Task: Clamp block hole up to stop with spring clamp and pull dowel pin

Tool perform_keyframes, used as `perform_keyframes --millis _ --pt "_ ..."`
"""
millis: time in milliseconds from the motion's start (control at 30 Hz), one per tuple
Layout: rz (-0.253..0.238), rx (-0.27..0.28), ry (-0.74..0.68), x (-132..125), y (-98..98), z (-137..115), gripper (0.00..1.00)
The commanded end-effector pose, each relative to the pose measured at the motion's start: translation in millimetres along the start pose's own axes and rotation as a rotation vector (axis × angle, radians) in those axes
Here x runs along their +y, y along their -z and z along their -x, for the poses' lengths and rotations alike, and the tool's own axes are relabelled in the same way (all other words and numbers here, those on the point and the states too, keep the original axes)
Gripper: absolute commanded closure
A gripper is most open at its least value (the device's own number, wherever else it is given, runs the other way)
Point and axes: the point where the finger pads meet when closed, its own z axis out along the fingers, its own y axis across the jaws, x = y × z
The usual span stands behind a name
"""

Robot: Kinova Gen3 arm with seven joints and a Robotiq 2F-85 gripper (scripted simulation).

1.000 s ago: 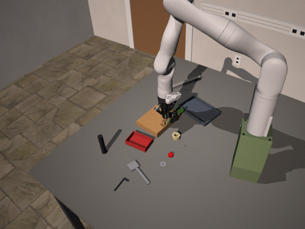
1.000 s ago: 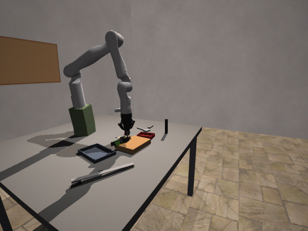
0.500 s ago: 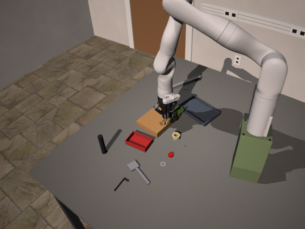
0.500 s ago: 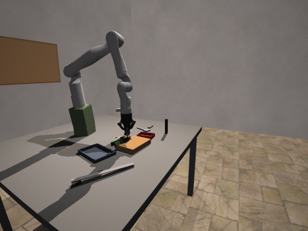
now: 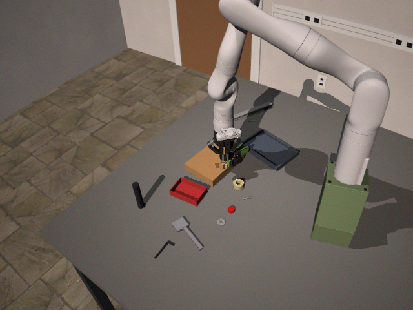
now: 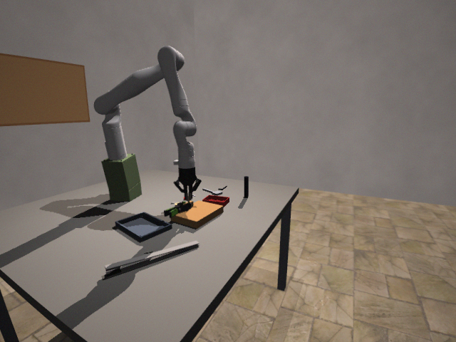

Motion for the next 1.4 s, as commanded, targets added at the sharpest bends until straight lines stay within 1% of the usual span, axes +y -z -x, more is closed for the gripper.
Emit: perform_keyframes --millis 0,33,233,300,800,867,1367 --pt "0.002 -0.003 -0.058 1.4 1.6 1.2 0.9" --pt "0.002 -0.003 -0.07 1.4 1.8 1.2 0.9" --pt "0.002 -0.003 0.022 1.4 2.1 1.2 0.9" --pt "0.002 -0.003 0.022 1.4 2.1 1.2 0.9" --pt "0.002 -0.003 0.254 1.4 2.4 1.2 0.9" --pt "0.002 -0.003 0.254 1.4 2.4 1.2 0.9" --pt "0.001 -0.003 0.49 1.4 2.6 1.2 0.9"
